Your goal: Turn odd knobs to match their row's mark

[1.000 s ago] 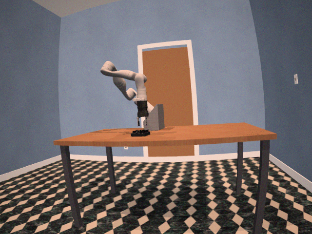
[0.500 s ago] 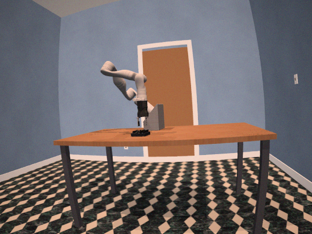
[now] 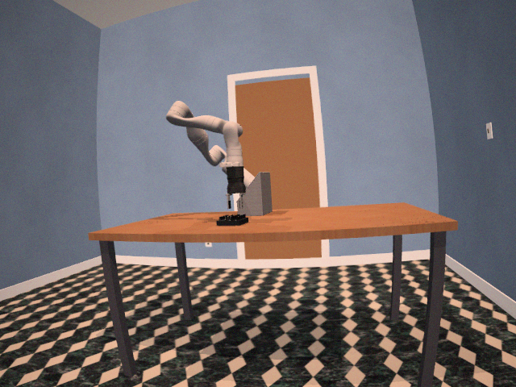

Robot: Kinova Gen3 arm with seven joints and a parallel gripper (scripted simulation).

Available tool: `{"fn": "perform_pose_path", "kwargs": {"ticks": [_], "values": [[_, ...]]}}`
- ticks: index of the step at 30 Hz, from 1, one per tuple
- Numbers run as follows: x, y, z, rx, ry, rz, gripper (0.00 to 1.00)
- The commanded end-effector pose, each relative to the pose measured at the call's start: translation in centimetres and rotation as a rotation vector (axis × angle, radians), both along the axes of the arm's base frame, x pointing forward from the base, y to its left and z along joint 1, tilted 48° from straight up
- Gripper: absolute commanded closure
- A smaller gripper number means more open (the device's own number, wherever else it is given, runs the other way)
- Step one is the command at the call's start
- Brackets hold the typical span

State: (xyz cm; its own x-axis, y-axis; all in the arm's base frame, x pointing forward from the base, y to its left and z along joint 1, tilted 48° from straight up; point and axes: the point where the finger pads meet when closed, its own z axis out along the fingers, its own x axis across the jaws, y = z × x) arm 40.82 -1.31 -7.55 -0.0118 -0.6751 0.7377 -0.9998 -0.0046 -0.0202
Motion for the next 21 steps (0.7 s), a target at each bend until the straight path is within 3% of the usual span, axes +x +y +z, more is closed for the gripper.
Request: {"fn": "perform_pose_path", "kwargs": {"ticks": [1, 21], "values": [[0.04, 0.10, 0.03, 0.001, -0.001, 0.001, 0.00], [-0.34, 0.10, 0.02, 0.001, -0.001, 0.001, 0.00]]}}
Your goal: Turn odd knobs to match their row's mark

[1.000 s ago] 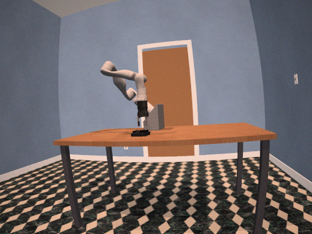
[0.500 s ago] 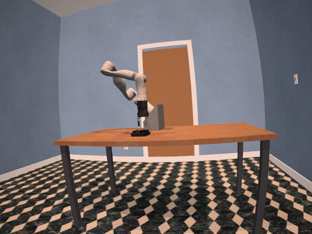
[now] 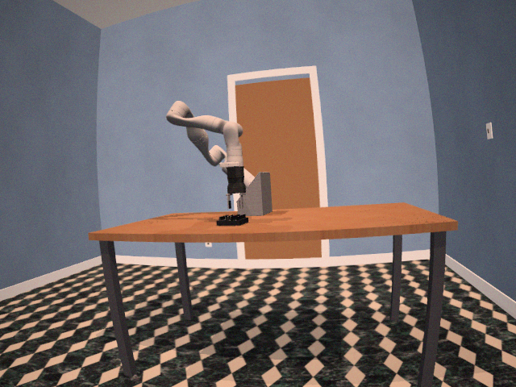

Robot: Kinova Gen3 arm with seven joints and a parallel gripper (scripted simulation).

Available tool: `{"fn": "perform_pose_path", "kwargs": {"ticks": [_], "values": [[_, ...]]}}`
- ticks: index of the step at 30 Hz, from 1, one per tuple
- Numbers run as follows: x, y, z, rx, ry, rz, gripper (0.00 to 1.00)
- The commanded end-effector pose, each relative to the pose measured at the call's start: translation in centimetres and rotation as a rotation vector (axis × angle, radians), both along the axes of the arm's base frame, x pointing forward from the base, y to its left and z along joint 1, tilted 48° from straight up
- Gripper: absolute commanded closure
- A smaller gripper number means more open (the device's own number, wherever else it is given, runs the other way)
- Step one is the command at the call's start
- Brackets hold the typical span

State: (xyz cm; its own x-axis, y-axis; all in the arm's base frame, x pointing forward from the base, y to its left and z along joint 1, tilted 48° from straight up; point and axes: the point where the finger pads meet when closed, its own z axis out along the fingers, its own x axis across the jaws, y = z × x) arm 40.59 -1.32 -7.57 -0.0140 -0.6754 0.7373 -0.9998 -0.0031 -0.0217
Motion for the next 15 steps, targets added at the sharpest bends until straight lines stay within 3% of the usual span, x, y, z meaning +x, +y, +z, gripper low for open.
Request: {"fn": "perform_pose_path", "kwargs": {"ticks": [1, 15], "values": [[-0.2, 0.1, 0.0, 0.000, 0.000, 0.003, 0.00], [-2.5, 0.1, 0.0, 0.000, 0.000, 0.003, 0.00]]}}
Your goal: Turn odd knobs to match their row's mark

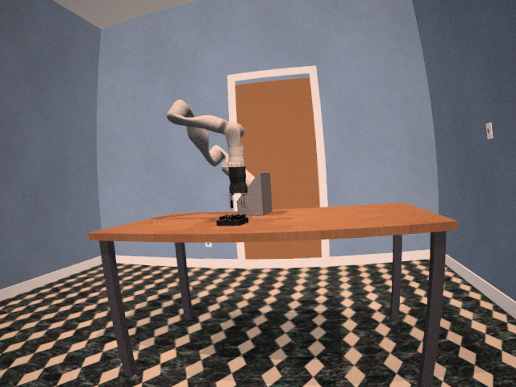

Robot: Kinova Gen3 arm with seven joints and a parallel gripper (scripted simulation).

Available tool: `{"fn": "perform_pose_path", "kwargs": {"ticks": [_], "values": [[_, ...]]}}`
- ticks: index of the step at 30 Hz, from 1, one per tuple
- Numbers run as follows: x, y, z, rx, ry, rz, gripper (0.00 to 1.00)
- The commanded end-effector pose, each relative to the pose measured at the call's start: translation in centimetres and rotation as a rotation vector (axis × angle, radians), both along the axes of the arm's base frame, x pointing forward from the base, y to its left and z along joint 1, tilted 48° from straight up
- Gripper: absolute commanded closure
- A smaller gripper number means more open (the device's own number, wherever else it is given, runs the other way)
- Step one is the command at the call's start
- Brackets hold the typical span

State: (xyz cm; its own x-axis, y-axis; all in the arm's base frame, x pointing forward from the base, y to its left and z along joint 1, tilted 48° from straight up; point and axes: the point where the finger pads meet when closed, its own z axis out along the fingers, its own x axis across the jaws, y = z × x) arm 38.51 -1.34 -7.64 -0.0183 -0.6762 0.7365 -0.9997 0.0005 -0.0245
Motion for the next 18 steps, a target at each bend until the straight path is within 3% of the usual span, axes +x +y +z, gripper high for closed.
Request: {"fn": "perform_pose_path", "kwargs": {"ticks": [1, 18], "values": [[-0.6, 0.1, 0.0, -0.001, 0.003, 0.006, 0.00], [-2.8, 0.1, 0.0, -0.001, 0.003, 0.006, 0.00]]}}
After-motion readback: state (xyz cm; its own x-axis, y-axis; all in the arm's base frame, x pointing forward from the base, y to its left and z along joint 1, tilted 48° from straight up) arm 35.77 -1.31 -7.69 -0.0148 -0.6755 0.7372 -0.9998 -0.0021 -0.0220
